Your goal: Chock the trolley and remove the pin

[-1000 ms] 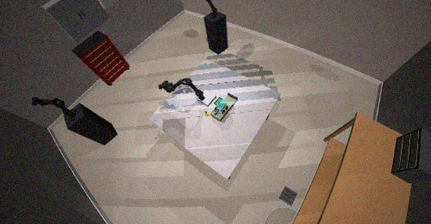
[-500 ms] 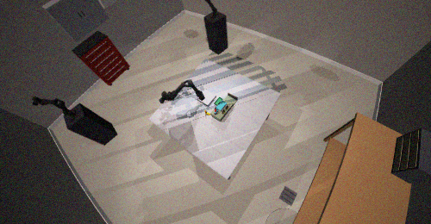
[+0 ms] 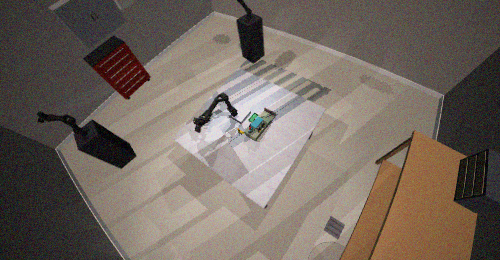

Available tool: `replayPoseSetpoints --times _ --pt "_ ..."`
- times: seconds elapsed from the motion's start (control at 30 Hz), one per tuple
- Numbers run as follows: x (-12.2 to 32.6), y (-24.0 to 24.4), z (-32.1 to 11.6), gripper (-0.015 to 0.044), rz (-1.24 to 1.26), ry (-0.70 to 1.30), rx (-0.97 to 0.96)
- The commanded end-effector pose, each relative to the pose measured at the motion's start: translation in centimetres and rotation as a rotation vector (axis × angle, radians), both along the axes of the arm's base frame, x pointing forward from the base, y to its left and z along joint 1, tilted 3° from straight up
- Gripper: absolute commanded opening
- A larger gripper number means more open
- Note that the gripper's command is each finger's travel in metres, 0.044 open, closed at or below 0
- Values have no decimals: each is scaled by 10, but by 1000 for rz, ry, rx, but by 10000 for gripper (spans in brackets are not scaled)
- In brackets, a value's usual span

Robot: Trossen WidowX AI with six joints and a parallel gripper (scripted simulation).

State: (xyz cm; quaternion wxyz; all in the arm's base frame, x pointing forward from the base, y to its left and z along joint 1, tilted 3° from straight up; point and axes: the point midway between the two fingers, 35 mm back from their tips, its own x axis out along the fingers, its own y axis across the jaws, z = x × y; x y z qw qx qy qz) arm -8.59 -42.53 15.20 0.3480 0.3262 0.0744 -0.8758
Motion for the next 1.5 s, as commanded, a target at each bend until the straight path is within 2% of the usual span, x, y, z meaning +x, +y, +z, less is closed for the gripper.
replayPoseSetpoints --times 0.0,0.4,0.73,1.0,1.27,1.47 --pt "48 10 -12 190 140 -37 89" --pt "175 71 -31 190 528 -125 329" --pt "247 154 -40 190 818 -162 558" --pt "278 232 -42 190 1023 -163 758" --pt "285 308 -39 190 1194 -136 966" --pt "284 315 -38 190 1207 -133 984"
